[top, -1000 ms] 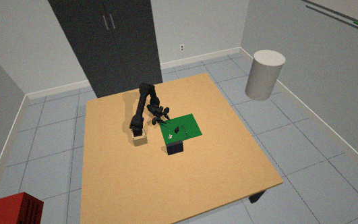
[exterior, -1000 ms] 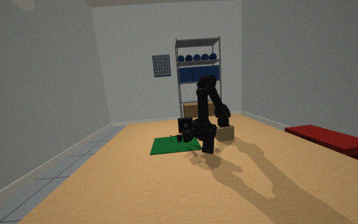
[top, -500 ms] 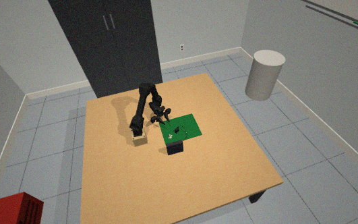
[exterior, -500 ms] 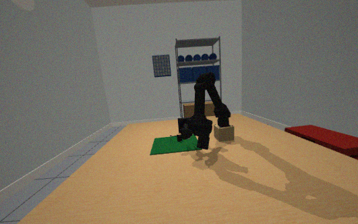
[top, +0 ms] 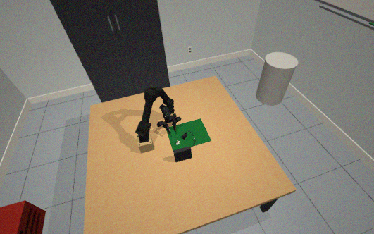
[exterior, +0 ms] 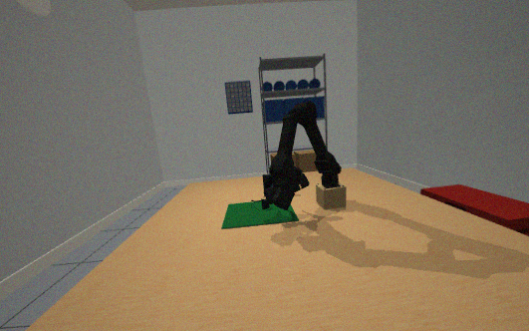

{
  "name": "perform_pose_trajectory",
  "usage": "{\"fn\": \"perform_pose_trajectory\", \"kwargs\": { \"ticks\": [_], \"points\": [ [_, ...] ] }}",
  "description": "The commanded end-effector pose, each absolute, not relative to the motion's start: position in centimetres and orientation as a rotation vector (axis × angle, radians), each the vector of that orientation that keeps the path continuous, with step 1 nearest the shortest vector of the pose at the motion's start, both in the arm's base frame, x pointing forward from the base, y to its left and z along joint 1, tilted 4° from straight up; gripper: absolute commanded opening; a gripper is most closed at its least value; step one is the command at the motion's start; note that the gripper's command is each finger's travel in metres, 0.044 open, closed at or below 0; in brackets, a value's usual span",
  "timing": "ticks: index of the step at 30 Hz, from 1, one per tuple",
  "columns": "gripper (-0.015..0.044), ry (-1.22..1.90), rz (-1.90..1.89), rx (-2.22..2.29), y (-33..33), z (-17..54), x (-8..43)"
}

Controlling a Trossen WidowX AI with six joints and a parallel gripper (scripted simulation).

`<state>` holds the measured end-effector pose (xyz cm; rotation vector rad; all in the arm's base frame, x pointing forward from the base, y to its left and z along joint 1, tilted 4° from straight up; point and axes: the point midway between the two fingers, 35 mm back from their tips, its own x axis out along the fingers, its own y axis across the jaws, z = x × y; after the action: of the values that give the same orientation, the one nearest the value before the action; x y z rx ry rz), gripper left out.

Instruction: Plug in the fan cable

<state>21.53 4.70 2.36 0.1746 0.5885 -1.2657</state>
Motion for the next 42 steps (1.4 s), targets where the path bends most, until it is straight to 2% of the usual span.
{"fn": "perform_pose_trajectory", "kwargs": {
  "ticks": [1,20,42],
  "points": [
    [0.0205,0.691,-1.29,0.202,4.3,2.2,21.3],
    [0.0205,1.139,-1.177,0.411,4.6,2.3,21.7],
    [0.0205,1.383,-0.666,0.655,5.8,5.6,24.7]
  ]
}}
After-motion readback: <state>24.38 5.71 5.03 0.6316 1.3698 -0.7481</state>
